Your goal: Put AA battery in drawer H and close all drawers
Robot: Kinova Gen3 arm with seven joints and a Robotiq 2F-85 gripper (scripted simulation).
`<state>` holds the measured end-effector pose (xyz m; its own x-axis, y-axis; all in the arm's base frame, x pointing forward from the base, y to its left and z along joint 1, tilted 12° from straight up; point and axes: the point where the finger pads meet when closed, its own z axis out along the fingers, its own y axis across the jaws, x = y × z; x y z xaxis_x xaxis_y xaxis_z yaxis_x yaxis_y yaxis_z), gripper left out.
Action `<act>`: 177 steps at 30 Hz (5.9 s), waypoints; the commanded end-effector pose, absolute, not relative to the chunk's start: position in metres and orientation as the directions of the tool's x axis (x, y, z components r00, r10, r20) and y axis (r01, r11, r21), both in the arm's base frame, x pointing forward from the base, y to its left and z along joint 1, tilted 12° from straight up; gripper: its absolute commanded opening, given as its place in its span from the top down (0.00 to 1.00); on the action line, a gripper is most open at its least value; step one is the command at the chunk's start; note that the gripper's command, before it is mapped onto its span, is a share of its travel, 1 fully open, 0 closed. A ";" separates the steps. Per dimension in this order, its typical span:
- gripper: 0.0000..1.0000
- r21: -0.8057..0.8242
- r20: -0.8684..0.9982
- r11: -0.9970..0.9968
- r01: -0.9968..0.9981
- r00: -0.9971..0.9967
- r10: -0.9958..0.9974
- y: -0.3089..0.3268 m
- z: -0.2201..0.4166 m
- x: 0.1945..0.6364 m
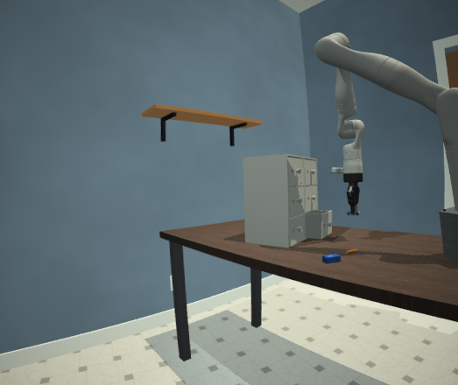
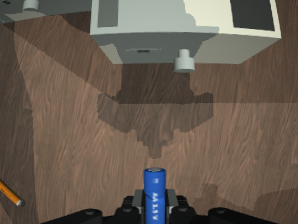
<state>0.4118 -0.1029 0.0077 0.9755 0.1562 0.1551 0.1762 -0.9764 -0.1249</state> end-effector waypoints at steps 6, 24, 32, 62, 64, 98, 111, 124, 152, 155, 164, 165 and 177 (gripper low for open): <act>0.91 -0.124 0.158 -0.977 0.176 0.975 0.156 -0.106 0.025 0.411; 0.91 -0.124 0.158 -0.977 0.176 0.975 0.156 -0.108 0.042 0.408; 0.91 -0.124 0.160 -0.977 0.176 0.975 0.156 -0.108 0.042 0.408; 0.91 -0.125 0.192 -0.976 0.177 0.970 0.151 -0.108 0.042 0.408; 0.91 -0.124 0.197 -0.976 0.177 0.969 0.150 -0.108 0.042 0.408; 0.91 -0.125 0.289 -0.976 0.177 0.948 0.135 -0.108 0.041 0.407; 0.91 -0.125 0.327 -0.976 0.177 0.936 0.128 -0.108 0.041 0.407; 0.91 -0.124 0.368 -0.976 0.177 0.922 0.120 -0.108 0.040 0.407; 0.91 -0.126 0.424 -0.976 0.177 0.899 0.109 -0.108 0.040 0.406; 0.91 -0.125 0.430 -0.976 0.177 0.897 0.108 -0.108 0.040 0.406; 0.91 -0.129 0.449 -0.976 0.178 0.888 0.103 -0.107 0.039 0.405; 0.91 -0.129 0.452 -0.976 0.178 0.886 0.102 -0.107 0.039 0.405; 0.91 -0.127 0.497 -0.976 0.177 0.863 0.092 -0.107 0.039 0.405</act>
